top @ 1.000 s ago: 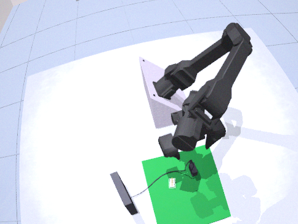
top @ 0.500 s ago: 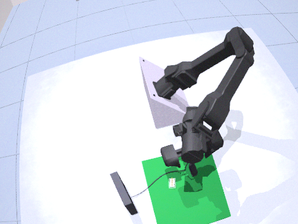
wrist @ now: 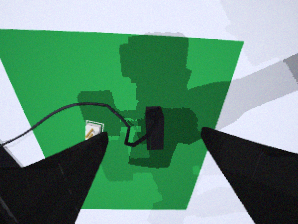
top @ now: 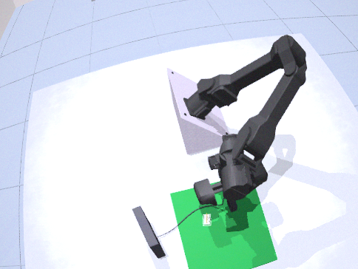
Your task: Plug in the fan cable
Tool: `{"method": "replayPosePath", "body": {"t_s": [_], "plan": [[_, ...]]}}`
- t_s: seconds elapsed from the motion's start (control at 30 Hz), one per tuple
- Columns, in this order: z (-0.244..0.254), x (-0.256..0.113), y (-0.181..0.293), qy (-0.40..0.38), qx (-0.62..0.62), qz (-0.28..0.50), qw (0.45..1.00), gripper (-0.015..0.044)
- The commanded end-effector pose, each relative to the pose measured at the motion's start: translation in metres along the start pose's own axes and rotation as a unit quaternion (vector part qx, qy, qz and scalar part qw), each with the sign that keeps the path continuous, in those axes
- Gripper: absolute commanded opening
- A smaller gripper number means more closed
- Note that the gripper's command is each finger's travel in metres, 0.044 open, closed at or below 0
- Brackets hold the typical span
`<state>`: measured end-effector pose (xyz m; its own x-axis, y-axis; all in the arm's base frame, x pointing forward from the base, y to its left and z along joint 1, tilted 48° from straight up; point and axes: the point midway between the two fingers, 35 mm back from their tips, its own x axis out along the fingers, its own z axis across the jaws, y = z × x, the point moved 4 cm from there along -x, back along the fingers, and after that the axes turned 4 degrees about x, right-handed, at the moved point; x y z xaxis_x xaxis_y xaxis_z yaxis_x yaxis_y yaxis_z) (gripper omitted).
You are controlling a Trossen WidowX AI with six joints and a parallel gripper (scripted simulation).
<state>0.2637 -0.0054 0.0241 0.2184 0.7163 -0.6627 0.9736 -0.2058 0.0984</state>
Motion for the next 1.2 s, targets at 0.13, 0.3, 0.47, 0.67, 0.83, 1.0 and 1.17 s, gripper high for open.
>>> {"method": "replayPosePath", "body": {"t_s": [0.13,0.3,0.47,0.67,0.83,1.0,1.17], "plan": [[0.0,0.013,-0.004,0.003,0.005,-0.003,1.0,0.044],[0.0,0.019,-0.005,0.003,0.005,-0.003,1.0,0.044],[-0.001,0.017,-0.003,0.002,0.001,-0.001,1.0,0.0361],[-0.001,0.017,-0.003,0.002,0.001,-0.001,1.0,0.0223],[-0.001,0.017,-0.003,0.002,0.001,-0.001,1.0,0.019],[-0.001,0.017,-0.003,0.002,0.001,-0.001,1.0,0.0157],[-0.001,0.017,-0.003,0.002,0.001,-0.001,1.0,0.0123]]}}
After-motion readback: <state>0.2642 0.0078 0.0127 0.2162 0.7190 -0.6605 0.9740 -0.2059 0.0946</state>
